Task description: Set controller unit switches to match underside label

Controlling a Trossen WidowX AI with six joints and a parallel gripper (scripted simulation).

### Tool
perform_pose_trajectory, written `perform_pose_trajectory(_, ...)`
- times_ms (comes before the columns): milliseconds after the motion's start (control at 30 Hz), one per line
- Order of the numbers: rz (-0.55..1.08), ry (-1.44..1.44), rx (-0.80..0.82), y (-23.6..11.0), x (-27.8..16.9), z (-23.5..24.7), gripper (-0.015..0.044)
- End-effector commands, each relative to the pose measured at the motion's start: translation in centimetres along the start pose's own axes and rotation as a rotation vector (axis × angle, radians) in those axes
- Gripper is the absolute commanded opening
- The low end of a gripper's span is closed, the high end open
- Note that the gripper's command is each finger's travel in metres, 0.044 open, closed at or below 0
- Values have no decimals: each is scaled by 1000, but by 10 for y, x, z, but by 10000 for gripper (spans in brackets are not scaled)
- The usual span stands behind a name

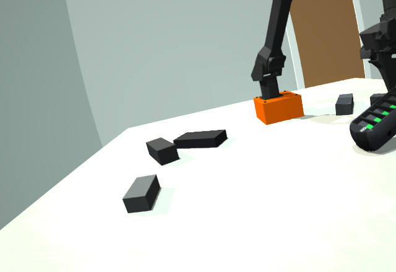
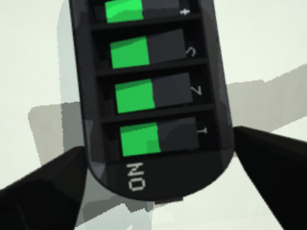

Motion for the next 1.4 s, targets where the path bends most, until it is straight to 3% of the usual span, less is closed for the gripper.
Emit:
perform_pose_trajectory(0, 5, 2, 5, -5, 7, 1, 336)
perform_pose_trajectory(1367, 88, 2, 1, -24, 44, 3, 336)
Point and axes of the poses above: the point midway between the two fingers, 35 mm back from their tips, its own y axis out along the fingers, its own z axis across the jaws, x = y × z, the point moved 10 cm from there along -y, back along the fingers, and after that the axes turned 3 degrees about y, right-handed, at the moved point
